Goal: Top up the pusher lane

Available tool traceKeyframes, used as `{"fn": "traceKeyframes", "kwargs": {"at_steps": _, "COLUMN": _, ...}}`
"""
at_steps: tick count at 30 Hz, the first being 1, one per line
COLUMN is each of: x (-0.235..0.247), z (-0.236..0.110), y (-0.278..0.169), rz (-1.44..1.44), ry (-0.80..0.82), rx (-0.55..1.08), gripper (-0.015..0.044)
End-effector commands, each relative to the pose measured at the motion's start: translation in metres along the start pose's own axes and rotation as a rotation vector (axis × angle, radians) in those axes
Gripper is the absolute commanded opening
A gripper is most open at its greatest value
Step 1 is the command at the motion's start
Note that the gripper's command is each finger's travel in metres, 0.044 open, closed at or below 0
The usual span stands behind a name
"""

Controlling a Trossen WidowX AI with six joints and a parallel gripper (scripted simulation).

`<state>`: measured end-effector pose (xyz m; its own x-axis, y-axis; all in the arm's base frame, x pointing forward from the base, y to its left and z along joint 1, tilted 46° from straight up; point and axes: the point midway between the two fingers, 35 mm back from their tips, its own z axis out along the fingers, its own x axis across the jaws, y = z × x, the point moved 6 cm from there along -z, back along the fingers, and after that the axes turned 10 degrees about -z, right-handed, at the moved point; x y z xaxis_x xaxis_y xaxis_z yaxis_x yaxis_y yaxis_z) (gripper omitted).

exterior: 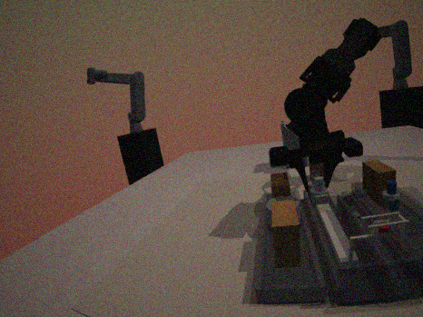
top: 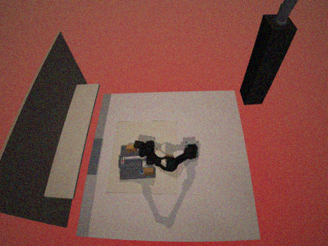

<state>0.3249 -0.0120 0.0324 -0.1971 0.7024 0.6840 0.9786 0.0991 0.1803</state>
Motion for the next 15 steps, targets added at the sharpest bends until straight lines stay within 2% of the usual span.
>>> {"fn": "traceKeyframes", "kwargs": {"at_steps": 1, "x": -0.0001, "z": 0.0, "y": -0.0014, "rz": -0.008, "ry": 0.006, "rx": -0.005, "gripper": 0.0}}
{"fn": "traceKeyframes", "kwargs": {"at_steps": 14, "x": -0.0003, "z": 0.0, "y": -0.0018, "rz": -0.008, "ry": 0.006, "rx": -0.005, "gripper": 0.0}}
{"fn": "traceKeyframes", "kwargs": {"at_steps": 15, "x": -0.0005, "z": 0.0, "y": -0.0009, "rz": -0.009, "ry": 0.006, "rx": -0.005, "gripper": 0.0026}}
